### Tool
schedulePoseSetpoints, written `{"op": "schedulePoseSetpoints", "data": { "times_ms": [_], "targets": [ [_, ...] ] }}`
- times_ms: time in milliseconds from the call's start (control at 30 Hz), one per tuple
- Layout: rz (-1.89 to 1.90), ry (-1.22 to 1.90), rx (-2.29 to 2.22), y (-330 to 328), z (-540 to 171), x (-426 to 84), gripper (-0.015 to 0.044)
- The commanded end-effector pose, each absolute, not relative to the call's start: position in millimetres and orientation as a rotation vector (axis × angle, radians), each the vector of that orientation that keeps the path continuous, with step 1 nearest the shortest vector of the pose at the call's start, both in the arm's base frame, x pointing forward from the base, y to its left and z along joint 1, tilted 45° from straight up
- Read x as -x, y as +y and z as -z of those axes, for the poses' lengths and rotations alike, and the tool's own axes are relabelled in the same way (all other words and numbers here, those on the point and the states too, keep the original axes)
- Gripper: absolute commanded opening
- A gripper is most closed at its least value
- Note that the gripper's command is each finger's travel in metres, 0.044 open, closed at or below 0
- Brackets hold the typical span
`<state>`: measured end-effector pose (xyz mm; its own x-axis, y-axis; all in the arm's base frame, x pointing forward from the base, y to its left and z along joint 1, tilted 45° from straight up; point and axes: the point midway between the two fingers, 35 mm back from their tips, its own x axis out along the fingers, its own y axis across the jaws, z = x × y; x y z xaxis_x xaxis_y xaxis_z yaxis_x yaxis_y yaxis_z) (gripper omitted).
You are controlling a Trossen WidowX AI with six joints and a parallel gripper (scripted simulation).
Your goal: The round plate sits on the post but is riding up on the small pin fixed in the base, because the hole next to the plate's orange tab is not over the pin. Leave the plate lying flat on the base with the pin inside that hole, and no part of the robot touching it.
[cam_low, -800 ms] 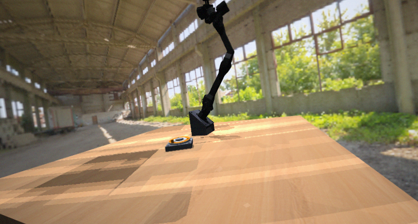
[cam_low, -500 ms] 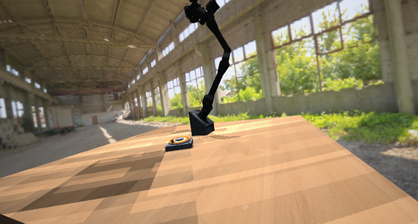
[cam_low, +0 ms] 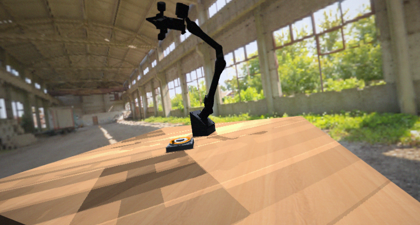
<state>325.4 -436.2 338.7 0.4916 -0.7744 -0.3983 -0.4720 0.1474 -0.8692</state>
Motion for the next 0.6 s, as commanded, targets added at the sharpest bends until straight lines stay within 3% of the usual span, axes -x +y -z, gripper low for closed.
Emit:
{"op": "schedulePoseSetpoints", "data": {
  "times_ms": [0,233,567],
  "targets": [
    [0.166,1.062,1.366,-407.6,-291.8,-358.7,0.0],
    [-0.149,0.95,0.977,-309.3,-191.2,-418.9,0.0],
    [-0.5,1.02,0.387,-154.9,-87.9,-433.4,0.0]
  ]
}}
